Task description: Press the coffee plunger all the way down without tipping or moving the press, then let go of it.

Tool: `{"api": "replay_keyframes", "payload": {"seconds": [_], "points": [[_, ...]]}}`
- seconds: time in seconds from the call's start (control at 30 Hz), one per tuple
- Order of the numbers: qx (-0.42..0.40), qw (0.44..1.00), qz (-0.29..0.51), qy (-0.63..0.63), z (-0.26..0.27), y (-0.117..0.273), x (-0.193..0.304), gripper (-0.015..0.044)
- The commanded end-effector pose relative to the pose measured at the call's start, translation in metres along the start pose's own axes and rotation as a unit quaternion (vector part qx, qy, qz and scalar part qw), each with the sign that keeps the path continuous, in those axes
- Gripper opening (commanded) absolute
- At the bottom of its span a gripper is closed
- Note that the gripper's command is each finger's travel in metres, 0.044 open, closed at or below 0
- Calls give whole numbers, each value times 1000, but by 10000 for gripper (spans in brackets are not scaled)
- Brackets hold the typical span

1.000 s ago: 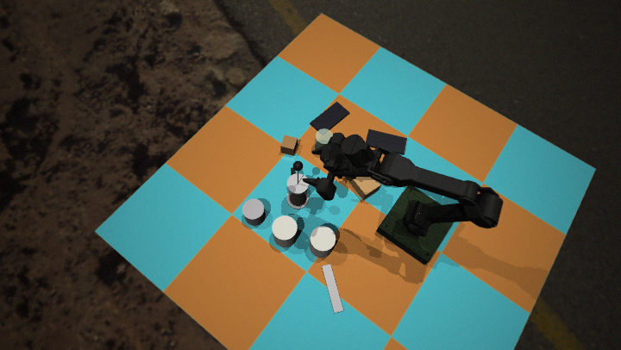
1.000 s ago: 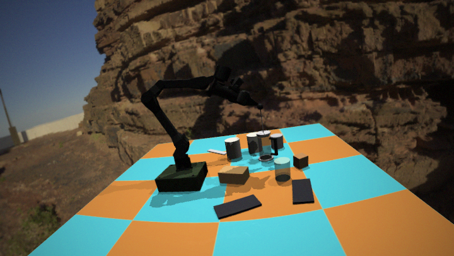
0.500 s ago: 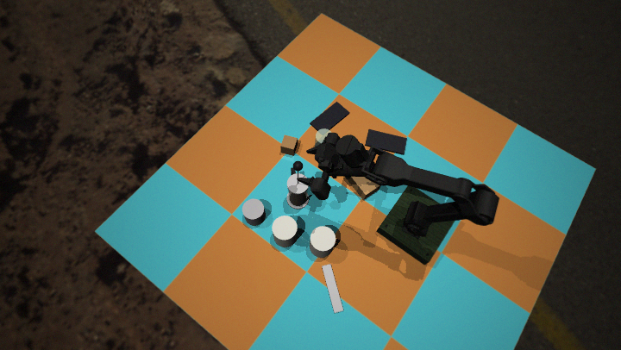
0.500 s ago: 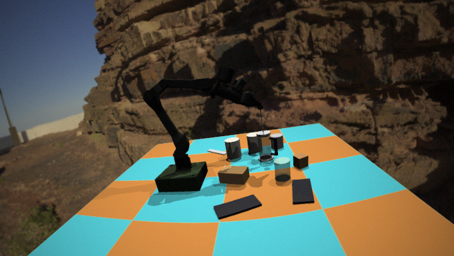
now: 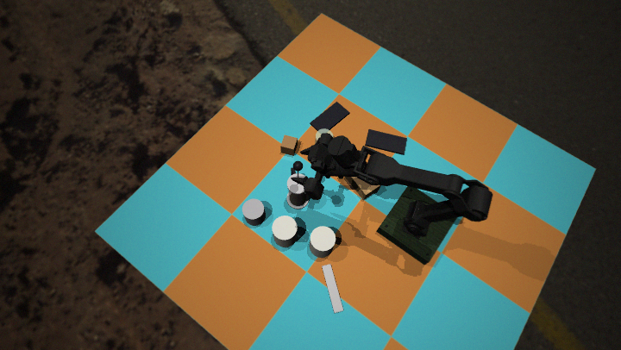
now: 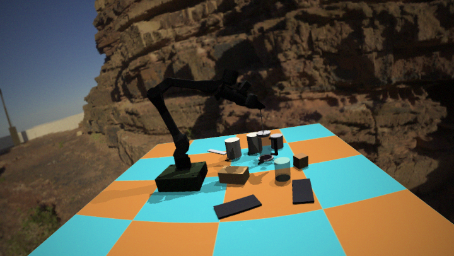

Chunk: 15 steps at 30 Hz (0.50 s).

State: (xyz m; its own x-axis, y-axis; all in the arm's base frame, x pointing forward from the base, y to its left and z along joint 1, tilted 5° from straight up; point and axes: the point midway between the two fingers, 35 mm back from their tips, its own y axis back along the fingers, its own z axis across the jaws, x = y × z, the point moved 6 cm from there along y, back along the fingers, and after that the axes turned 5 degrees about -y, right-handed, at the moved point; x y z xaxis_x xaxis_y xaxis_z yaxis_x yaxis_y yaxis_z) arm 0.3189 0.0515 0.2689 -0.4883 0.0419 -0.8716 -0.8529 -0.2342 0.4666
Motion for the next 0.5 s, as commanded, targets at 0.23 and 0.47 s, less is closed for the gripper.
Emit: {"api": "replay_keyframes", "payload": {"seconds": [0.23,0.47], "points": [[2,1000,-3,-2,0,-1,-1,177],[2,1000,-3,-2,0,-1,-1,121]]}}
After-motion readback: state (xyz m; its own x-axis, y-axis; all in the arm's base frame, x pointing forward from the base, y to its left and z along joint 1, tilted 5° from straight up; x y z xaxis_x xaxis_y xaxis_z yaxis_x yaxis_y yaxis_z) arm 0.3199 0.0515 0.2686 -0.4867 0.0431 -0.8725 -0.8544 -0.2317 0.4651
